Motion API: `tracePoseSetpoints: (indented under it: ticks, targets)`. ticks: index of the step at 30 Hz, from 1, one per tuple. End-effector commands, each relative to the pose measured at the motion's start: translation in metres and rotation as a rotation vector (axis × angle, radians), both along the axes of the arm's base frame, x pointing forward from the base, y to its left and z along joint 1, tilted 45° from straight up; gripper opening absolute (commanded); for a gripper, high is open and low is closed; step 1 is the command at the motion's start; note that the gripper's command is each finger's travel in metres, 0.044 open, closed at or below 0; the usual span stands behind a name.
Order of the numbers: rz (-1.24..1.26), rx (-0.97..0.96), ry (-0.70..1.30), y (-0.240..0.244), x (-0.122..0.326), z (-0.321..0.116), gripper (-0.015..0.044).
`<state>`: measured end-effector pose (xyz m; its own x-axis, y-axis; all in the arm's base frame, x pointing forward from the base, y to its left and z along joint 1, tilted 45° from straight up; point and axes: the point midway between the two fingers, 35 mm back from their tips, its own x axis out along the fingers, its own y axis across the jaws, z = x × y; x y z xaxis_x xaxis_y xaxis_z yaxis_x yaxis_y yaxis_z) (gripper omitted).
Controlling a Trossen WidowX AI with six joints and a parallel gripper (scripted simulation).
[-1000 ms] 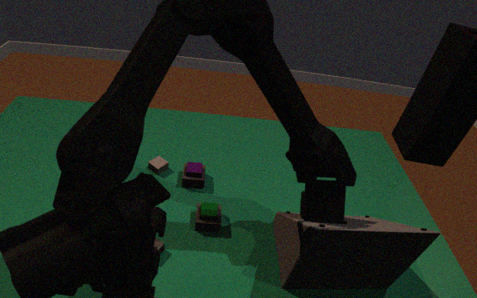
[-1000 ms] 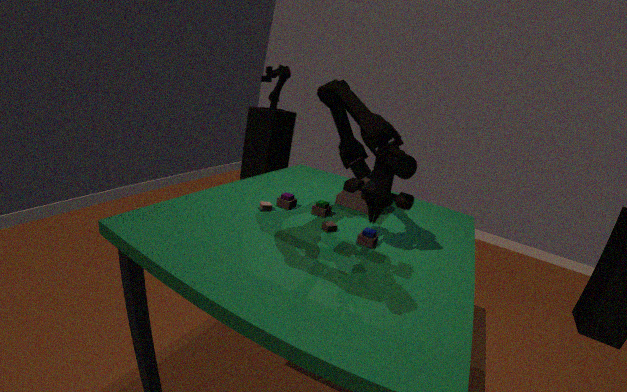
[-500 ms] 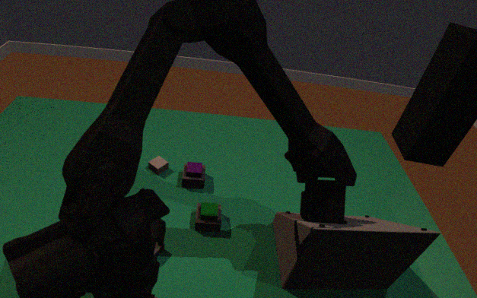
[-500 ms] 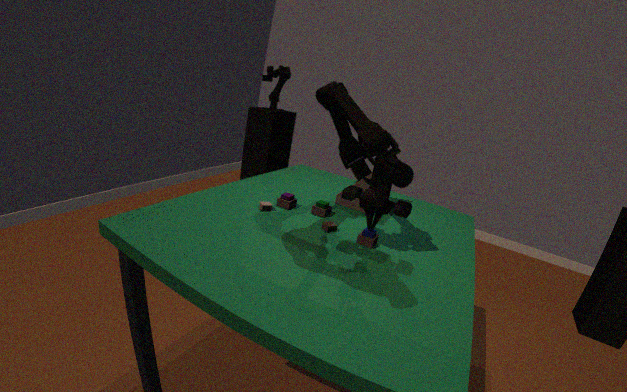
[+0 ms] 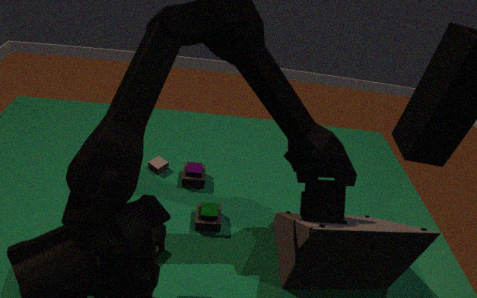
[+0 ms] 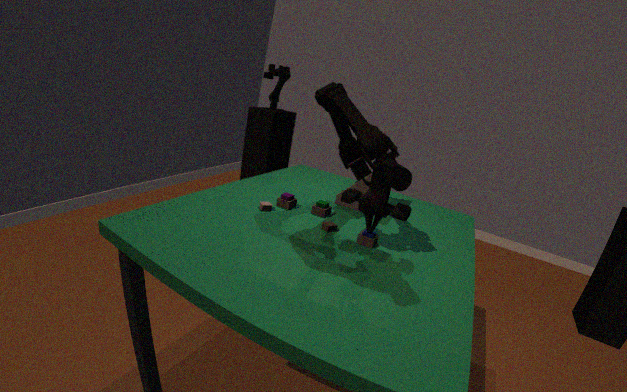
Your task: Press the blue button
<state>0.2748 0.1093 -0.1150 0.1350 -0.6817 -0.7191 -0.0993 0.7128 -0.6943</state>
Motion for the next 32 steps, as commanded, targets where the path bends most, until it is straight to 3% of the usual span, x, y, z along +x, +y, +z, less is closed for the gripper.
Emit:
tracePoseSetpoints:
  ticks: [1, 17, 25, 31, 32]
  targets:
    - [0.004, -0.006, 0.005, -0.002, -0.001, 0.000, 0.0020]
    - [0.004, -0.004, 0.005, 0.022, -0.006, 0.023, 0.0020]
    - [0.004, 0.005, 0.009, 0.110, -0.062, 0.015, 0.0230]
    - [0.004, 0.005, 0.009, 0.112, -0.064, 0.015, 0.0387]
    - [0.004, 0.005, 0.009, 0.112, -0.064, 0.015, 0.0387]
